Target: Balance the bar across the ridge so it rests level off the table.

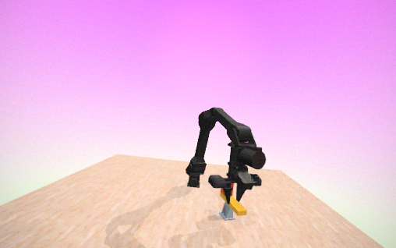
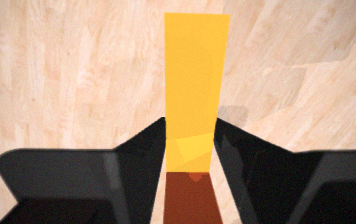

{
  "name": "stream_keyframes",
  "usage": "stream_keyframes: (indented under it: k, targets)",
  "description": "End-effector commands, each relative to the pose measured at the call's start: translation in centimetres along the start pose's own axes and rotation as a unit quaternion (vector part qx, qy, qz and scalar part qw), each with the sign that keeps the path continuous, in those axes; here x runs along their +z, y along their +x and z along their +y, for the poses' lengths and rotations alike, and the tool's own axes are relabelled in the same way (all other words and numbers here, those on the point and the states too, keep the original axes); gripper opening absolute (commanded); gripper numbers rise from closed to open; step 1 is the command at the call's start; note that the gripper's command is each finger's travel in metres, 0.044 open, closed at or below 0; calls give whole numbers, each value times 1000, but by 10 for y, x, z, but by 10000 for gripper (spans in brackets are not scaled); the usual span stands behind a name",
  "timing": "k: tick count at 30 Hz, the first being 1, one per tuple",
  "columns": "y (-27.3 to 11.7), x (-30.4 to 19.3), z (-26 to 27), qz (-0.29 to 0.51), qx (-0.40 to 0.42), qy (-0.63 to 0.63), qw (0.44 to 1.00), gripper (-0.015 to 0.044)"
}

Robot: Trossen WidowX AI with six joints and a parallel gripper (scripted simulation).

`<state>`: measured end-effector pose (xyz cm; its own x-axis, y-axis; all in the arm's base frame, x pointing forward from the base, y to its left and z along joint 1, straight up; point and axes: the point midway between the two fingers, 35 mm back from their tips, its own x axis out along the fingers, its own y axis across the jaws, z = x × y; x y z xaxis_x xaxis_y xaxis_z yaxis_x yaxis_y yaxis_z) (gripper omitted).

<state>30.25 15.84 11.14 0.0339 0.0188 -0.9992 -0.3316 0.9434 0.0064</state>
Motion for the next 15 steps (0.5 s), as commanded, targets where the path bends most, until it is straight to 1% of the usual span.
stream_keyframes:
  k: [1,5,6,15]
  targets:
    - [0,0,0,0,0,0,1000,53]
    - [0,0,0,0,0,0,1000,158]
    - [0,0,0,0,0,0,1000,167]
    - [0,0,0,0,0,0,1000,167]
